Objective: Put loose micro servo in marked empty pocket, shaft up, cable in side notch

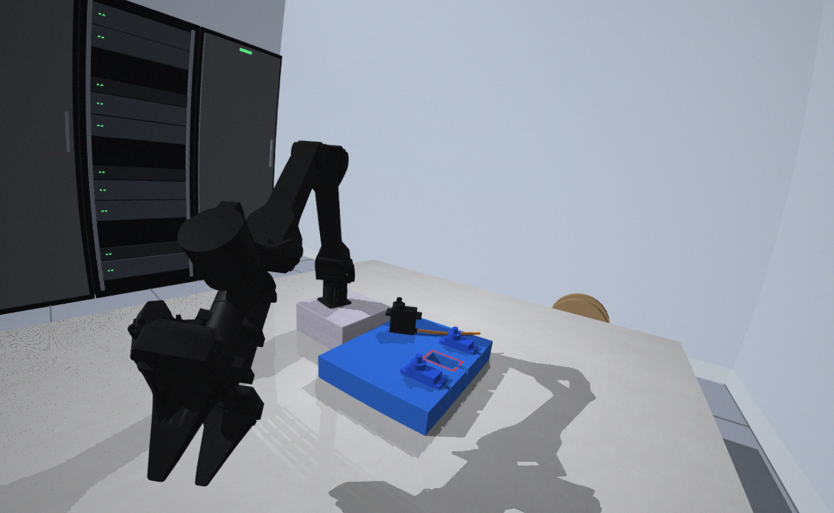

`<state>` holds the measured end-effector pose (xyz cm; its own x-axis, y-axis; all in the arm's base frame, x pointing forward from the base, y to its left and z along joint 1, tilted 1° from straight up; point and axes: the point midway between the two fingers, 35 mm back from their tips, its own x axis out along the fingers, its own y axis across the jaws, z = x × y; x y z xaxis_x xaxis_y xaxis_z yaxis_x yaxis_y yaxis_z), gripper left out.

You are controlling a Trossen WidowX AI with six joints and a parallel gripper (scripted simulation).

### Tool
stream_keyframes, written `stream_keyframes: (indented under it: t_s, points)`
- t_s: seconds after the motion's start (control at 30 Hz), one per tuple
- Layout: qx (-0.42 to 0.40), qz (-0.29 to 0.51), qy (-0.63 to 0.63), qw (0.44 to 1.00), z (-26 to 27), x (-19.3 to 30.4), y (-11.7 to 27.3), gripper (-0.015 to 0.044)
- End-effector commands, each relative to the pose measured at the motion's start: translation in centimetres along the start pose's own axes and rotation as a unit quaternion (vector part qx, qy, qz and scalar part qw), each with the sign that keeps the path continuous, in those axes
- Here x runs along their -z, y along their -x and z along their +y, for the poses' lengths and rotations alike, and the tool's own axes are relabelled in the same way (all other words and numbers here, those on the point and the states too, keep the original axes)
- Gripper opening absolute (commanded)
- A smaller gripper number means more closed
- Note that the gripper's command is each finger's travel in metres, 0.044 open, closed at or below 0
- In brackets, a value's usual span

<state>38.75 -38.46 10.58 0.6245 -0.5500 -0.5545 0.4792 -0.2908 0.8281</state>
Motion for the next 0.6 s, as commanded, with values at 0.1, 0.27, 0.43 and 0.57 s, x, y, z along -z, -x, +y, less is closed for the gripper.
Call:
stream_keyframes:
  t_s: [0.1, 0.27, 0.43, 0.57]
  points:
    - [0.035, 0.042, 0.096, 0.994, -1.0, 5.2, 1.8, 0.044]
    - [0.053, 0.076, 0.159, 0.983, -1.7, 8.4, 3.3, 0.044]
    - [0.068, 0.107, 0.227, 0.966, -2.5, 11.6, 5.0, 0.044]
    - [0.078, 0.133, 0.281, 0.947, -3.3, 13.9, 6.5, 0.044]
